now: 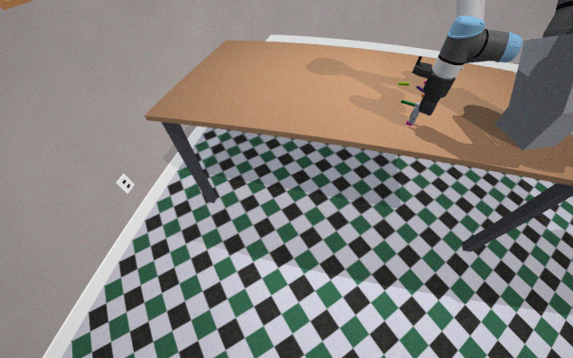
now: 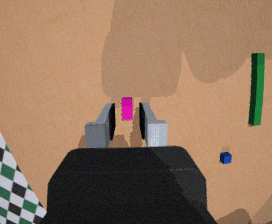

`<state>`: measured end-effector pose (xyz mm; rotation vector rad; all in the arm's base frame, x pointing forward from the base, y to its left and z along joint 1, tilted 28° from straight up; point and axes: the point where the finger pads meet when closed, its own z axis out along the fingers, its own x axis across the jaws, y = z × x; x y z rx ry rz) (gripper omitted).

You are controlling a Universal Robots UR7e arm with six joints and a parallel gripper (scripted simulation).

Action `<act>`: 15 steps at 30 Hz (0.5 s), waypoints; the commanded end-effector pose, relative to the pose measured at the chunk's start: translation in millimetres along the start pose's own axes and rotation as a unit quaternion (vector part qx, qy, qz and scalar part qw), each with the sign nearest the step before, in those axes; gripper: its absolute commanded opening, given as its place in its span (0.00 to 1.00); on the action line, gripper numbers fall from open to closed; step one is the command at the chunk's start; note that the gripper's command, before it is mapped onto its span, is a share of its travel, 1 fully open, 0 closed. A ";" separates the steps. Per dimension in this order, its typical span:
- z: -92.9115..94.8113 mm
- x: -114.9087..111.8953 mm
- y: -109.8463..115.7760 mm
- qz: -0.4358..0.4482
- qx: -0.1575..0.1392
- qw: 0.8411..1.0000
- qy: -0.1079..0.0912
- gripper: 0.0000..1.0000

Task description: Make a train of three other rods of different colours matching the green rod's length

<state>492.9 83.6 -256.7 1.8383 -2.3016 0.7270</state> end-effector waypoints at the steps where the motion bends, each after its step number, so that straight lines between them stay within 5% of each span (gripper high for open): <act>1: -0.2 -0.2 -0.4 0.000 0.001 1.000 0.000 0.54; 15: 11.0 -0.2 -0.4 0.000 0.001 1.000 0.000 0.54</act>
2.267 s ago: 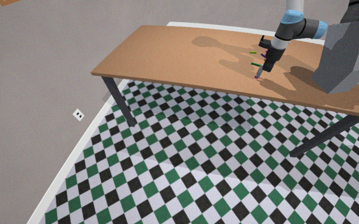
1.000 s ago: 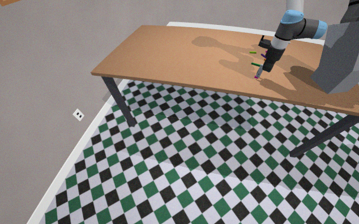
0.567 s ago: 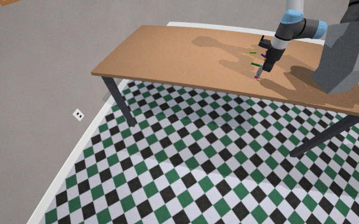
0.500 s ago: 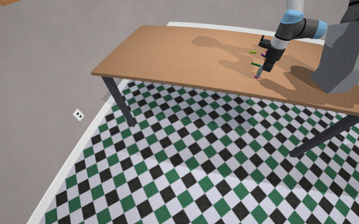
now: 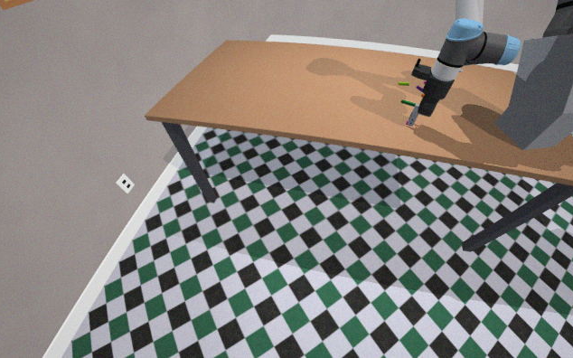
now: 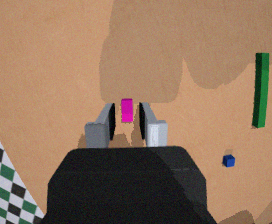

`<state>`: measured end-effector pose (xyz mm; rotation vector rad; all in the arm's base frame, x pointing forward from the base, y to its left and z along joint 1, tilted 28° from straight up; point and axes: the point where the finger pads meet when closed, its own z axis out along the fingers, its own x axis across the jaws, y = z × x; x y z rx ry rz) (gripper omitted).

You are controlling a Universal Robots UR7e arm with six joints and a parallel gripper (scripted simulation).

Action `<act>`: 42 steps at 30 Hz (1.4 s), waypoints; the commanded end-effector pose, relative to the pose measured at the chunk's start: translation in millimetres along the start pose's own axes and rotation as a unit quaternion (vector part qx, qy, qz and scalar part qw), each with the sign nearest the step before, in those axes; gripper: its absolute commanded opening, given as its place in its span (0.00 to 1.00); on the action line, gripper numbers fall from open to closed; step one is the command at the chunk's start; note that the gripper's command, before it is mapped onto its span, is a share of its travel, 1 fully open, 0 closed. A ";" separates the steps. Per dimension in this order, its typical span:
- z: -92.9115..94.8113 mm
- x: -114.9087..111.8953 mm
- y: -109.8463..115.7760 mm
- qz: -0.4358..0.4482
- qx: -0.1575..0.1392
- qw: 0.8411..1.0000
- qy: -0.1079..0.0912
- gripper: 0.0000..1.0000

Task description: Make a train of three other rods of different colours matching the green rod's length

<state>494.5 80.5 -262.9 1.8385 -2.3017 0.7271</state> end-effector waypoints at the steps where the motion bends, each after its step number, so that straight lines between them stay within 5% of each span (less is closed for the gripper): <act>1: 3.9 -0.2 -0.4 0.000 0.001 1.000 0.000 0.54; 42: 9.3 -0.2 -0.4 0.000 0.001 1.000 0.000 0.54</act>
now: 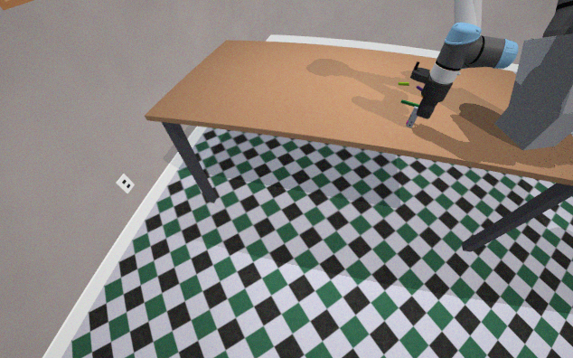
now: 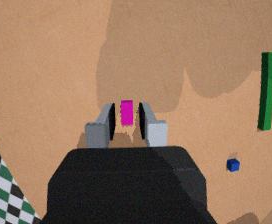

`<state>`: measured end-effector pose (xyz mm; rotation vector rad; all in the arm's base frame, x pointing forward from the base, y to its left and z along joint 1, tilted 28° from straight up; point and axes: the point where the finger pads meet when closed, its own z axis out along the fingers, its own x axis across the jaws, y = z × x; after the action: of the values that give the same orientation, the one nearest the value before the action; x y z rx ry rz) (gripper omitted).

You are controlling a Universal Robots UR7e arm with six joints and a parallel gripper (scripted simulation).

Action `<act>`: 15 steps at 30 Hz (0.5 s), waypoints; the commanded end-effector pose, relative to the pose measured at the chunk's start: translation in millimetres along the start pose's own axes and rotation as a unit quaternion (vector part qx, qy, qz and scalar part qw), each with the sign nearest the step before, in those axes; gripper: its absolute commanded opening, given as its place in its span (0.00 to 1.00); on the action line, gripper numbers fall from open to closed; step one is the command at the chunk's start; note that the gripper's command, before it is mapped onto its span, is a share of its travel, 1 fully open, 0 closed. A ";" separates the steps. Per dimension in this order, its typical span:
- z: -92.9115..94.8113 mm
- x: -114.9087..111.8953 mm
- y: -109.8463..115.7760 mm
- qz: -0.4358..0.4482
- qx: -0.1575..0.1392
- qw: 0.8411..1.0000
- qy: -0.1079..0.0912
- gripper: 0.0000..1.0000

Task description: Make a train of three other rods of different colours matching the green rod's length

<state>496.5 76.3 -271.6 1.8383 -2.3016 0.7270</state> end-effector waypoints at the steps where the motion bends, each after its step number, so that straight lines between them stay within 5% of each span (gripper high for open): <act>1: -0.5 -0.2 -0.4 0.000 0.001 1.000 0.000 0.54; 6: -0.5 -0.2 -0.4 0.000 0.001 1.000 0.000 0.54; 7: -0.5 -0.2 -0.4 0.000 0.001 1.000 0.000 0.24; 15: -0.5 -0.2 -0.4 0.000 0.001 1.000 0.000 0.24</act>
<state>496.5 76.3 -271.6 1.8383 -2.3016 0.7270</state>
